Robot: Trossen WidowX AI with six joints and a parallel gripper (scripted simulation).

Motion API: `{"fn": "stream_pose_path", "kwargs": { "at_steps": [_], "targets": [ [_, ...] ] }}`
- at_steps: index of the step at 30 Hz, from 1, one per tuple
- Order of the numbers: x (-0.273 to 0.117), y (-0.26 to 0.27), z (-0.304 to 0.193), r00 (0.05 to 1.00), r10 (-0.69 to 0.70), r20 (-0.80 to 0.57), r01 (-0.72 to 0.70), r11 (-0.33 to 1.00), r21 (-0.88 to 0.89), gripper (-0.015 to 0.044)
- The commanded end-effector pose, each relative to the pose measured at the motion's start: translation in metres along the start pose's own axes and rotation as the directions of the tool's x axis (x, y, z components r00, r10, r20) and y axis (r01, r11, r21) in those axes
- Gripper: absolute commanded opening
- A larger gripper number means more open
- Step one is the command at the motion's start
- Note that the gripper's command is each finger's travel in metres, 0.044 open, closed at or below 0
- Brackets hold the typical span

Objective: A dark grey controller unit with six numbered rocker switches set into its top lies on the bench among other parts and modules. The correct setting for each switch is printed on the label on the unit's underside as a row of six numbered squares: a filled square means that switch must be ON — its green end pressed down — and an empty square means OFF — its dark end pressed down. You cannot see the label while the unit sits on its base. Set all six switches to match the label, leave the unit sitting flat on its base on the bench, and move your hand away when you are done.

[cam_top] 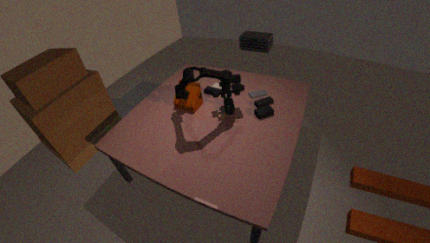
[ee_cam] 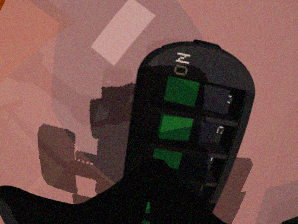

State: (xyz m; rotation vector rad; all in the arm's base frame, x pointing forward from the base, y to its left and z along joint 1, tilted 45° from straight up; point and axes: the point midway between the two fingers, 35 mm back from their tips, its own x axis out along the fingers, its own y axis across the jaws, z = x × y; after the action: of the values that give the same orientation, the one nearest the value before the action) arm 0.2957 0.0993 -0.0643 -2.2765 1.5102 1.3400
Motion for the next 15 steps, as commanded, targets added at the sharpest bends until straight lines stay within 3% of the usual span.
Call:
{"fn": "stream_pose_path", "kwargs": {
  "at_steps": [1,15],
  "targets": [
    [-0.031,-0.004,0.0,1.0,-0.027,0.0,0.027,1.0,0.009,0.0],
    [-0.028,-0.001,-0.041,1.0,-0.024,-0.004,0.024,1.0,0.01,0.0]
  ]
}}
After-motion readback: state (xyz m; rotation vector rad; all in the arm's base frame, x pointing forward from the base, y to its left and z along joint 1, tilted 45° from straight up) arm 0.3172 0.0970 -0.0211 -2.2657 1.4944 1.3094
